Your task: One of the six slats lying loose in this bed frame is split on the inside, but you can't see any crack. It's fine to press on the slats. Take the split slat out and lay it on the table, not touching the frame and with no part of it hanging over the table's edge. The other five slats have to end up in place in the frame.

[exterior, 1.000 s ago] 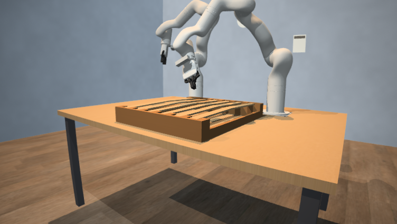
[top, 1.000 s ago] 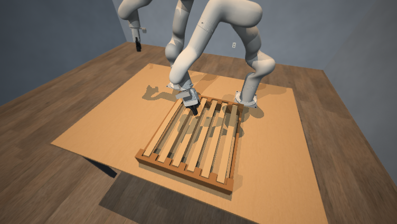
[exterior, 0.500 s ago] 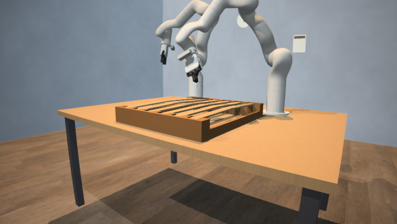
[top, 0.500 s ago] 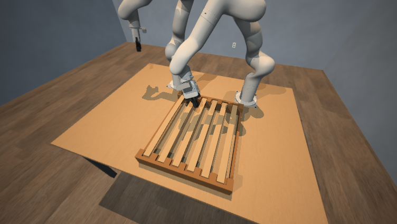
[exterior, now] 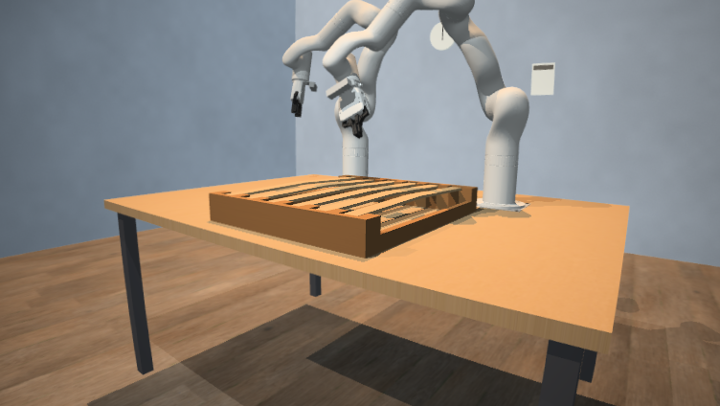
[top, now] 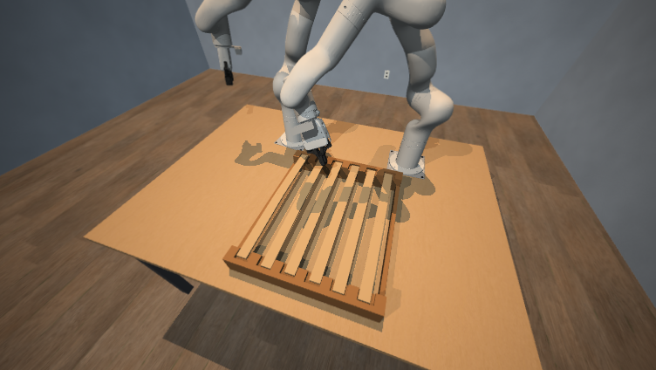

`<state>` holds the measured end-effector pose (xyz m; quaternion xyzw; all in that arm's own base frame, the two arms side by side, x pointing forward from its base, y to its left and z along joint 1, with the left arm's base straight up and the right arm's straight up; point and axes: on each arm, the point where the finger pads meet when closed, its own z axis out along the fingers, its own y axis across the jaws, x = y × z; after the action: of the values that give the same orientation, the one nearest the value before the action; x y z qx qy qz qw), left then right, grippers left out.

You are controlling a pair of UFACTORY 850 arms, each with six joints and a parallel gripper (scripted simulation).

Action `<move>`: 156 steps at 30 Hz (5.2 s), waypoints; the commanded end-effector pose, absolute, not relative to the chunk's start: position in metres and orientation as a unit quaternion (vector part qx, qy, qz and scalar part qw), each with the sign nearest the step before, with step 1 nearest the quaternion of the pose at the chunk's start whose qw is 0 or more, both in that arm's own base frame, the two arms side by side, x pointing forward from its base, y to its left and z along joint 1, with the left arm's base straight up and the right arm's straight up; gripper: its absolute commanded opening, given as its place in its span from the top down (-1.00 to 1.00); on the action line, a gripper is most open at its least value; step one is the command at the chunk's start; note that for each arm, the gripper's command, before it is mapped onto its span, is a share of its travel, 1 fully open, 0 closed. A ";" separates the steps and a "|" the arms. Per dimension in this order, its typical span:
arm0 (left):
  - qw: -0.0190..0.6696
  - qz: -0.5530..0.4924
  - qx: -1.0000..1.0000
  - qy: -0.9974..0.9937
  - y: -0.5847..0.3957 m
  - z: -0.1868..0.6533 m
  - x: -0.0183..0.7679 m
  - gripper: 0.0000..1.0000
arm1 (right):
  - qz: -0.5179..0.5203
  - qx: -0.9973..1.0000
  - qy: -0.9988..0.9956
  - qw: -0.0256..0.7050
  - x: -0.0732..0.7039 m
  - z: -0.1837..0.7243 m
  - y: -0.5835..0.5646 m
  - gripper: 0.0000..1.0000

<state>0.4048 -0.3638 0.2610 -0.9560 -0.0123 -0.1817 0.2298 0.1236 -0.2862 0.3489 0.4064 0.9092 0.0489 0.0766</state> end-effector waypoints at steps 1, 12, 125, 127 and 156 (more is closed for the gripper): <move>0.230 -0.182 -0.956 -0.013 -0.364 0.263 0.404 1.00 | 0.048 0.406 0.909 0.077 0.124 0.350 -0.287 -1.00; 0.230 -0.182 -0.956 -0.013 -0.373 0.300 0.373 1.00 | 0.048 0.406 0.909 0.077 0.124 0.350 -0.287 -1.00; -0.001 -0.001 -0.716 -0.698 -0.416 0.270 0.402 1.00 | 0.048 0.406 0.909 0.077 0.124 0.350 -0.287 -1.00; -0.001 -0.001 -0.716 -0.698 -0.416 0.270 0.402 1.00 | 0.048 0.406 0.909 0.077 0.124 0.350 -0.287 -1.00; -0.001 -0.001 -0.716 -0.698 -0.502 0.210 0.459 1.00 | 0.048 0.406 0.909 0.077 0.124 0.350 -0.287 -1.00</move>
<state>0.4584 -0.5008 0.2092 -0.7161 -0.6980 -0.0006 -0.0006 0.1236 -0.2862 0.3489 0.4064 0.9092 0.0489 0.0766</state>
